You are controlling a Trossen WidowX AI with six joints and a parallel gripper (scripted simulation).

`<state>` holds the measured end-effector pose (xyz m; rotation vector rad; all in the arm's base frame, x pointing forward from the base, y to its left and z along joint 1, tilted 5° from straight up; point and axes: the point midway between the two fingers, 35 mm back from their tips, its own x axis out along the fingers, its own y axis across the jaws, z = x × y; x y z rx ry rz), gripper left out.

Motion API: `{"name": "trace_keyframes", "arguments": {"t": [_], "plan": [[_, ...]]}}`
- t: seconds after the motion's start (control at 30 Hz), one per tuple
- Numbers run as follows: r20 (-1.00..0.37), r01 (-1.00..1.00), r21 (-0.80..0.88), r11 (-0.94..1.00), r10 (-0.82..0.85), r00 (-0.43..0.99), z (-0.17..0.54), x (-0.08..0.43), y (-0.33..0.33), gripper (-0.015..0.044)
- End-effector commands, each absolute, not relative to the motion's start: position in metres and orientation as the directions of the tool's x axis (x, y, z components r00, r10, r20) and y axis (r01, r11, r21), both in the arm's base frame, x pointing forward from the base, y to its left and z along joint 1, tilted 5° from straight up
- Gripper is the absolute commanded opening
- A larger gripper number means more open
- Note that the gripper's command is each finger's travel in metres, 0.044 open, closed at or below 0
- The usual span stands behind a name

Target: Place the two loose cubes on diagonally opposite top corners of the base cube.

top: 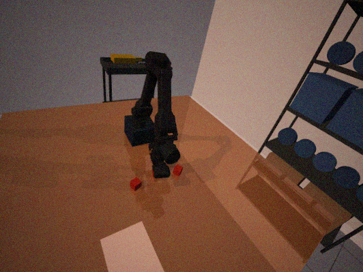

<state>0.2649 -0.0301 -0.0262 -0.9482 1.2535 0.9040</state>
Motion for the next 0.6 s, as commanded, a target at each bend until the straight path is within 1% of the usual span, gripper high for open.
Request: {"name": "trace_keyframes", "arguments": {"t": [0.0, 0.57], "plan": [[-0.994, -0.931, -0.079, 0.356, 0.039, 0.099, -0.027, 0.264, -0.03, 0.0105], [-0.994, -0.931, -0.08, 0.356, 0.038, 0.1, 0.022, 0.267, -0.033, 0.0105]]}}
